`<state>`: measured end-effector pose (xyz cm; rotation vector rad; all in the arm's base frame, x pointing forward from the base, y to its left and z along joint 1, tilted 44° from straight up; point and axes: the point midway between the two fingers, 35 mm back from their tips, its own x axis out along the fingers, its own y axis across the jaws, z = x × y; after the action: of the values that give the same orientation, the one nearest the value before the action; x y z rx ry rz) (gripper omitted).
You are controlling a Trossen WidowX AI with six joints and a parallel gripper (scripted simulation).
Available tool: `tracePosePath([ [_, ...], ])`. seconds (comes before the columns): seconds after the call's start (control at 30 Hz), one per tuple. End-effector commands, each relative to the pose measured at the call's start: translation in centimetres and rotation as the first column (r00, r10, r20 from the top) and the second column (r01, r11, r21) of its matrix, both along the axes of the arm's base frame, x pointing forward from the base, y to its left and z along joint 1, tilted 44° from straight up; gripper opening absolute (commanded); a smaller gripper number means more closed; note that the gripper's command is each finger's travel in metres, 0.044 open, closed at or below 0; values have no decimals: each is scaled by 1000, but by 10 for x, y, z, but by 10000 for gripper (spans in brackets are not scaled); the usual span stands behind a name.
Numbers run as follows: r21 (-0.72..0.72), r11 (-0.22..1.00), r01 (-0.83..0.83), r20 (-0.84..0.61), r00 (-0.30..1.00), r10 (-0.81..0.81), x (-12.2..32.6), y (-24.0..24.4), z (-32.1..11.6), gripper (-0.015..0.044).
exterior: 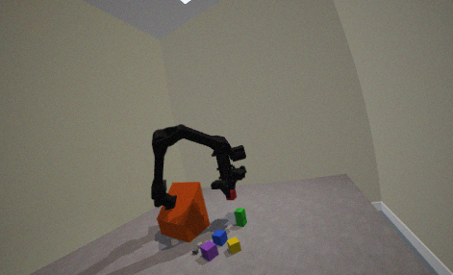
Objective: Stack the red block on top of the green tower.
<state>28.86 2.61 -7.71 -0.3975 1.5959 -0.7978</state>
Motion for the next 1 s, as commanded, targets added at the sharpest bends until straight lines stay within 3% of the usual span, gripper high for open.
tracePosePath([
  [0.0,-2,1000,1,3,1000,-1,19,-11,5,0],
  [0.97,-6,1000,1,3,1000,-1,20,-51,-25,0],
])
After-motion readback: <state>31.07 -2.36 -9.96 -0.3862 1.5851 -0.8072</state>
